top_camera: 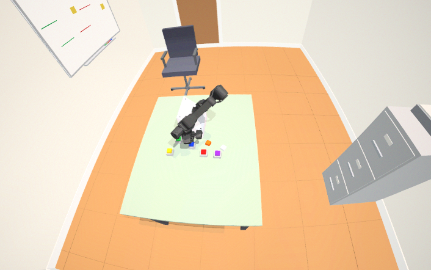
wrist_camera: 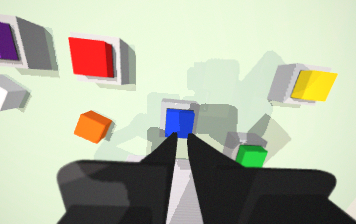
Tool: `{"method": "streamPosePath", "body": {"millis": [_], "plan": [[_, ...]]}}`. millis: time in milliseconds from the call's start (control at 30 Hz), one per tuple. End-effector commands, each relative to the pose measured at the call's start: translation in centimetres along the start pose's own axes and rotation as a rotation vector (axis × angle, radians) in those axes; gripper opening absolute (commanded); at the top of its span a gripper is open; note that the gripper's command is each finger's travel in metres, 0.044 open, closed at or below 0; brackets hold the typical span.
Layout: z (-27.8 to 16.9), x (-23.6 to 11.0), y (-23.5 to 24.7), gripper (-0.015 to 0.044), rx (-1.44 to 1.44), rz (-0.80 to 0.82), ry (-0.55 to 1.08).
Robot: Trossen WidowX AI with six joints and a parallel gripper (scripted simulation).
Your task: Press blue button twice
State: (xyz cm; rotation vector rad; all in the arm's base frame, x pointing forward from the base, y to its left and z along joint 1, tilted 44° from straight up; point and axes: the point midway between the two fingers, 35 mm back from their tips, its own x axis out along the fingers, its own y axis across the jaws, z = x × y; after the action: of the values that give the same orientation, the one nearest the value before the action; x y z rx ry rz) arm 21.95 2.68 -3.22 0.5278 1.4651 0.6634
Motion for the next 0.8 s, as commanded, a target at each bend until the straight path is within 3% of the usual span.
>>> {"method": "streamPosePath", "body": {"millis": [0, 767], "plan": [[0.0, 0.1, 0.0, 0.002, 0.003, 0.004, -0.001], [0.0, 3.2, 0.1, 0.002, 0.004, 0.005, -0.001]]}}
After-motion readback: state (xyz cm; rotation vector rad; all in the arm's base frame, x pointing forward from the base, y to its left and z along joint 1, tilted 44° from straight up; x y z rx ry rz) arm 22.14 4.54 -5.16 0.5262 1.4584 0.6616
